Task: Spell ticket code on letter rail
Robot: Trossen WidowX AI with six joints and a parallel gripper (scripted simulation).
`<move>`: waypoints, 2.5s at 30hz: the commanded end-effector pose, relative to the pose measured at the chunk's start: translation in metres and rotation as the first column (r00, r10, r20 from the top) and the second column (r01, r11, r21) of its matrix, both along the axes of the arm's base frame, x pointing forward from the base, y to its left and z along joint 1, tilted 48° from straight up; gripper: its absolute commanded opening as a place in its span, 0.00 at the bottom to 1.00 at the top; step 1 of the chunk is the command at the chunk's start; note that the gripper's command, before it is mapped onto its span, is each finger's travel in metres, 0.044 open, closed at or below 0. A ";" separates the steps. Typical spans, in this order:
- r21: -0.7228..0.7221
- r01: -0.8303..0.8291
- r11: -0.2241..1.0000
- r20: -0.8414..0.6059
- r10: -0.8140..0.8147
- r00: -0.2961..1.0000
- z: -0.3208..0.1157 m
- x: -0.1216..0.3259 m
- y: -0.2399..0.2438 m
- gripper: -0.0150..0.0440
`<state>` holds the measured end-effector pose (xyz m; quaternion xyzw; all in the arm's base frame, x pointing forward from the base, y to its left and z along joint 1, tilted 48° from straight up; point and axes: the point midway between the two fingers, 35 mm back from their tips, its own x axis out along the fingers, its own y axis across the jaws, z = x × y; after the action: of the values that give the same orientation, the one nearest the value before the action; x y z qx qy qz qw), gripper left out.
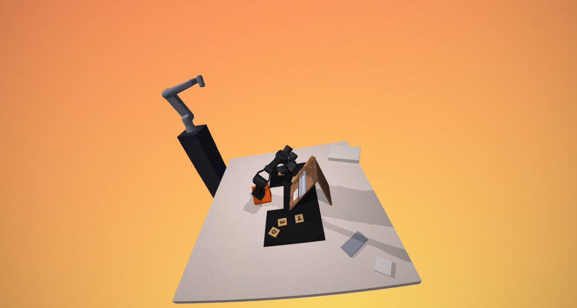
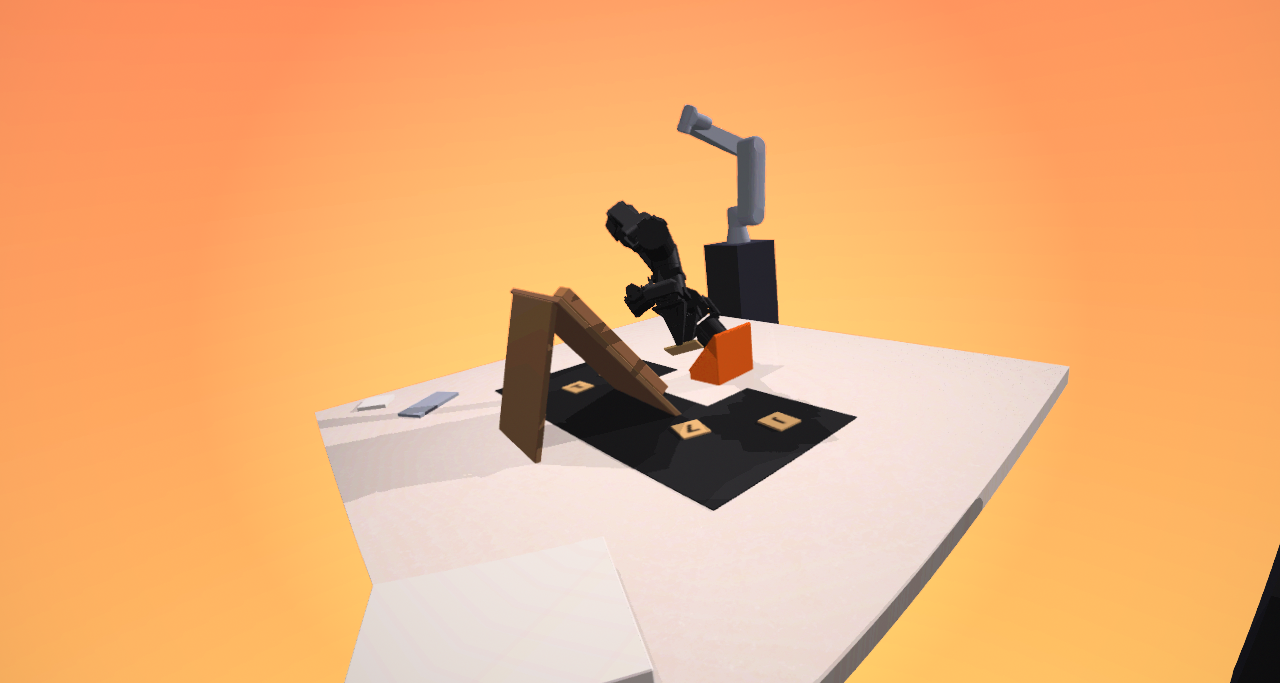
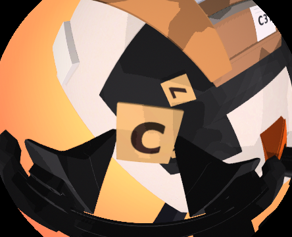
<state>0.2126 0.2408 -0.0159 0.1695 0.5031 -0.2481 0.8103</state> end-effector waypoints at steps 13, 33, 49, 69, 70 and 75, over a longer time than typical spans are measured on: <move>0.011 -0.246 0.969 0.060 0.245 0.968 0.053 0.024 0.000 0.25; -0.105 -0.518 0.849 0.191 0.528 0.827 0.134 0.055 -0.023 0.25; -0.349 -0.643 0.682 0.161 0.719 0.676 0.185 0.068 -0.070 0.25; -0.642 -0.580 0.501 0.084 0.798 0.597 0.255 0.065 -0.161 0.25; -0.659 -0.572 0.488 0.073 0.799 0.597 0.258 0.064 -0.166 0.25; -0.737 -0.532 0.418 0.015 0.796 0.605 0.274 0.057 -0.193 0.25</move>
<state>0.2744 0.0656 0.2483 -0.2741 0.2573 -0.0056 0.9266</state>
